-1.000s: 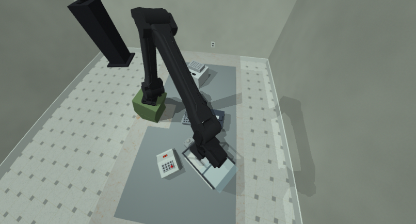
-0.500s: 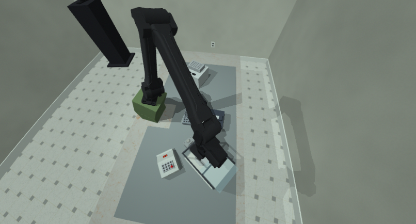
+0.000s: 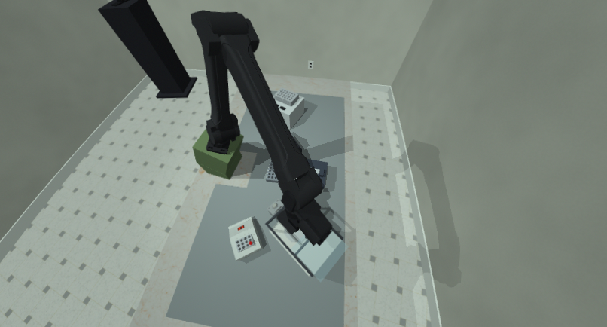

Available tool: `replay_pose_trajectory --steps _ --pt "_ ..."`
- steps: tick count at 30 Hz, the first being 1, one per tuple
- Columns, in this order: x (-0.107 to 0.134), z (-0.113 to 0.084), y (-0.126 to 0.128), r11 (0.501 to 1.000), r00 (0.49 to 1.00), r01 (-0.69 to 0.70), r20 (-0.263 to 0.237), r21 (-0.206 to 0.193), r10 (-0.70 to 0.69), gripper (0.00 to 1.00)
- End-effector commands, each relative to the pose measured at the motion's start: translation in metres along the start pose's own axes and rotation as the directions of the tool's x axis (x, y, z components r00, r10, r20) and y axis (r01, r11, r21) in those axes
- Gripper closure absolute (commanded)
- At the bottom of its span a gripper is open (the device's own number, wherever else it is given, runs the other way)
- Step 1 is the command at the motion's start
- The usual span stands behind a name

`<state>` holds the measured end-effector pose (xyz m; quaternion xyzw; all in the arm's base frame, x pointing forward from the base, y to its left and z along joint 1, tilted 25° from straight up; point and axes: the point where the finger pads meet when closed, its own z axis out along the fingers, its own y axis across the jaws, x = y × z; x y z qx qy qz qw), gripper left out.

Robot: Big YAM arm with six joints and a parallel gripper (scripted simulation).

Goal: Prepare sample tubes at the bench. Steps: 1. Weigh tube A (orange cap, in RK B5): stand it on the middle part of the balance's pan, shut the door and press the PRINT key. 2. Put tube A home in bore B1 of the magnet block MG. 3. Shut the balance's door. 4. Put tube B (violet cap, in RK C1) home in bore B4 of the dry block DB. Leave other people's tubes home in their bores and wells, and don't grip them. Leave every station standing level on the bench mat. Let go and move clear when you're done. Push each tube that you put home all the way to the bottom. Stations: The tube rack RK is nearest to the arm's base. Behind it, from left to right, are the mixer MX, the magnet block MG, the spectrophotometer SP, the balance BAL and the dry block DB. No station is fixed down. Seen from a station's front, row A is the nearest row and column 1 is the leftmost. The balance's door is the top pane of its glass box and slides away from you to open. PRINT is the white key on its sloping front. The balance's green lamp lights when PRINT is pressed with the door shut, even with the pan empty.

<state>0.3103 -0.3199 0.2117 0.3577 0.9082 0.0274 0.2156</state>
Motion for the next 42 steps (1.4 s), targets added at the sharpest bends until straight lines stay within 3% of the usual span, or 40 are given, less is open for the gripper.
replay_pose_trajectory --steps 1,3,4,8,12,14,15,19,22,23,32,35,42 --pt "-0.012 -0.012 0.000 1.000 0.999 0.005 0.033 0.003 -0.005 0.70" --pt "-0.012 -0.012 0.000 1.000 0.999 0.005 0.033 0.003 -0.005 0.70" --pt "-0.028 -0.013 -0.001 0.999 0.998 0.047 0.028 0.004 -0.047 0.70" --pt "-0.036 -0.012 0.003 0.982 0.982 0.186 0.026 0.005 -0.186 0.70" --pt "-0.036 -0.012 0.003 0.949 0.948 0.316 0.025 0.009 -0.316 0.70" --pt "-0.022 -0.005 0.003 0.928 0.928 0.373 0.003 0.000 -0.373 0.70" --pt "-0.043 -0.011 0.005 0.911 0.910 0.413 0.023 0.010 -0.413 0.70" --pt "-0.043 -0.012 0.002 0.884 0.883 0.468 0.024 0.013 -0.468 0.70" --pt "-0.038 -0.011 0.003 0.834 0.833 0.552 0.018 0.012 -0.552 0.70" --pt "-0.050 -0.012 0.004 0.812 0.811 0.584 0.022 0.015 -0.584 0.70" --pt "-0.057 -0.011 0.004 0.613 0.613 0.789 0.018 0.021 -0.790 0.70" --pt "-0.057 -0.012 0.001 0.592 0.592 0.806 0.016 0.024 -0.806 0.70" --pt "-0.064 -0.012 0.003 0.386 0.386 0.922 0.012 0.026 -0.922 0.70"
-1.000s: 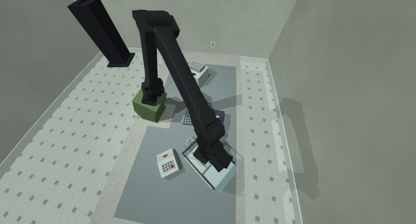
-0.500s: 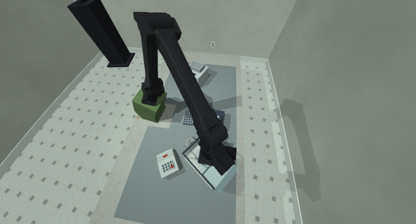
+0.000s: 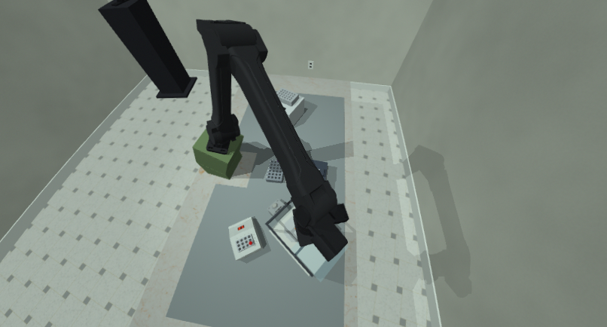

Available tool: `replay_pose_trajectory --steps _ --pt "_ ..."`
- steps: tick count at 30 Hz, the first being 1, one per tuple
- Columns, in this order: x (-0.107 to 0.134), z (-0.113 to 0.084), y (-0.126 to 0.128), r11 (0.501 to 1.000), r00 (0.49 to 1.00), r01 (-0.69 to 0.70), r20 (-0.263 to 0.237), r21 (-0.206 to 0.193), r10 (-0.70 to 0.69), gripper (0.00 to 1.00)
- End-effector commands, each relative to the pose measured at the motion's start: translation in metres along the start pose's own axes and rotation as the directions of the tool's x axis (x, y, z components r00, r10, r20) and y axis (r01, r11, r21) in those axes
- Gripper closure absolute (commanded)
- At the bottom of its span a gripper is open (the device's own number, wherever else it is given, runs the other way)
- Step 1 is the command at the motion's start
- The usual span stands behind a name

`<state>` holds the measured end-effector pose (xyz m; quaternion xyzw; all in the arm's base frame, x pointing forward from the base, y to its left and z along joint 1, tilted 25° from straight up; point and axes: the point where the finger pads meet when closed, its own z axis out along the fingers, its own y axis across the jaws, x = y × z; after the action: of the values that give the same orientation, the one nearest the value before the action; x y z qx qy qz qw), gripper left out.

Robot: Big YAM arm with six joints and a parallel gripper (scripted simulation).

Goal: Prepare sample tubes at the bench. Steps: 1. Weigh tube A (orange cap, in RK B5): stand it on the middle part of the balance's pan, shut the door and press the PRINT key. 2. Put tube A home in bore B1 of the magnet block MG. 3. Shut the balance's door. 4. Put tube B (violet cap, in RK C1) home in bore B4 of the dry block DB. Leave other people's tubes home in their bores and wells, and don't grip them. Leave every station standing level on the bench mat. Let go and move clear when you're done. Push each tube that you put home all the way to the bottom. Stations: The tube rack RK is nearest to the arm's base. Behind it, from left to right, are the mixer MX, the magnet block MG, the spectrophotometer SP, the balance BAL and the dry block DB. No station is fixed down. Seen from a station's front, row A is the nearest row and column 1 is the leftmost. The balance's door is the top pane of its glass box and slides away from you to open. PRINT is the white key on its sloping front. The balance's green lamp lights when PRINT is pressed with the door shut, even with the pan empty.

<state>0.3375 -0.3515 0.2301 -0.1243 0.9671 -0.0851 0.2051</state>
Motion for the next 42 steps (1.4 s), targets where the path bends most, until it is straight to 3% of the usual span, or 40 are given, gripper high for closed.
replay_pose_trajectory --steps 1,9,16,42 --pt "-0.014 -0.009 -0.013 0.980 0.980 0.199 0.009 0.015 -0.199 0.70" --pt "-0.018 -0.009 -0.019 0.931 0.931 0.365 0.007 0.016 -0.366 0.70" --pt "-0.021 -0.008 -0.022 0.834 0.834 0.552 0.005 0.014 -0.552 0.70" --pt "-0.015 -0.010 -0.021 0.843 0.844 0.537 0.000 0.025 -0.537 0.70"
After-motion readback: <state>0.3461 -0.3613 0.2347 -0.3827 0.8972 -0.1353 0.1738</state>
